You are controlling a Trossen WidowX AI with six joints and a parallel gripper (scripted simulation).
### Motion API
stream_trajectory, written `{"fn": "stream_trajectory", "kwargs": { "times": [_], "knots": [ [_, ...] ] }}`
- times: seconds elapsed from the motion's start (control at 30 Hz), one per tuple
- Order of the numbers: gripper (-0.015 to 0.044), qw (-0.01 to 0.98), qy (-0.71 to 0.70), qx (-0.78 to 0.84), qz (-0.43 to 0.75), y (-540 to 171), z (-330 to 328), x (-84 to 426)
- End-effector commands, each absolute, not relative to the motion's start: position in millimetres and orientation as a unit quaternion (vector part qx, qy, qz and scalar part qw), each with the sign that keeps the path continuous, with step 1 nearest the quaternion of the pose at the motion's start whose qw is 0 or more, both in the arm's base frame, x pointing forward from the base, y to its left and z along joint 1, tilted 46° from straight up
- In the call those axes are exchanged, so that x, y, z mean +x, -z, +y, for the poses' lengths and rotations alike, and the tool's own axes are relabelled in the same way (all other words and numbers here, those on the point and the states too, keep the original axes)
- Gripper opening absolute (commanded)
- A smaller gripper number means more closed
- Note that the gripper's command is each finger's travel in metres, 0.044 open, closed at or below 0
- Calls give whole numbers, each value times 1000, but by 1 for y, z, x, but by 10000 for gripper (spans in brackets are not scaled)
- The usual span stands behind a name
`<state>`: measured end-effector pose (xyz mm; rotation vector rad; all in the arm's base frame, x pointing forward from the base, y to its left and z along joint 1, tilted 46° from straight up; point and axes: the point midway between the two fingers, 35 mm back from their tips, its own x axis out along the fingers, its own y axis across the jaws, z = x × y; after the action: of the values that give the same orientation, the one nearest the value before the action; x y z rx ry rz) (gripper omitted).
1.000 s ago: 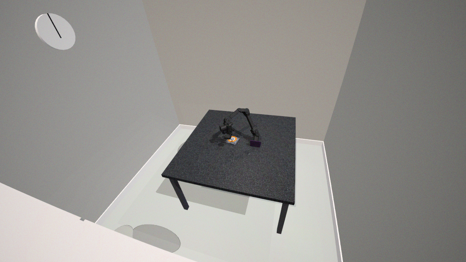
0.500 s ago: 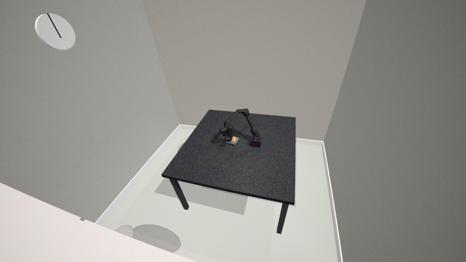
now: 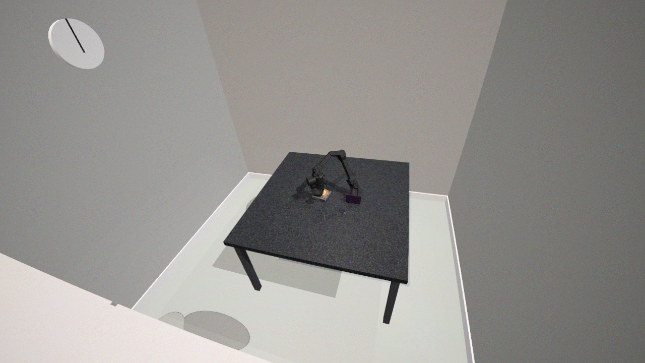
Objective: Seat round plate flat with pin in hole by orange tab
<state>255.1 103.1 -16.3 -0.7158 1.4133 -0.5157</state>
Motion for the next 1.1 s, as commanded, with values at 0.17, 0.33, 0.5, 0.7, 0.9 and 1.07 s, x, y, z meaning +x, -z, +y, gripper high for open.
{"fn": "stream_trajectory", "kwargs": {
  "times": [0.17,0.33,0.5,0.7,0.9,1.07],
  "knots": [
    [0,670,230,-317,630,14,97,243],
    [0,670,230,-318,630,12,95,237],
    [0,670,230,-318,630,9,92,233],
    [0,670,230,-318,630,4,89,227],
    [0,670,230,-318,631,1,86,224],
    [0,670,230,-318,631,-1,85,223]
  ]
}}
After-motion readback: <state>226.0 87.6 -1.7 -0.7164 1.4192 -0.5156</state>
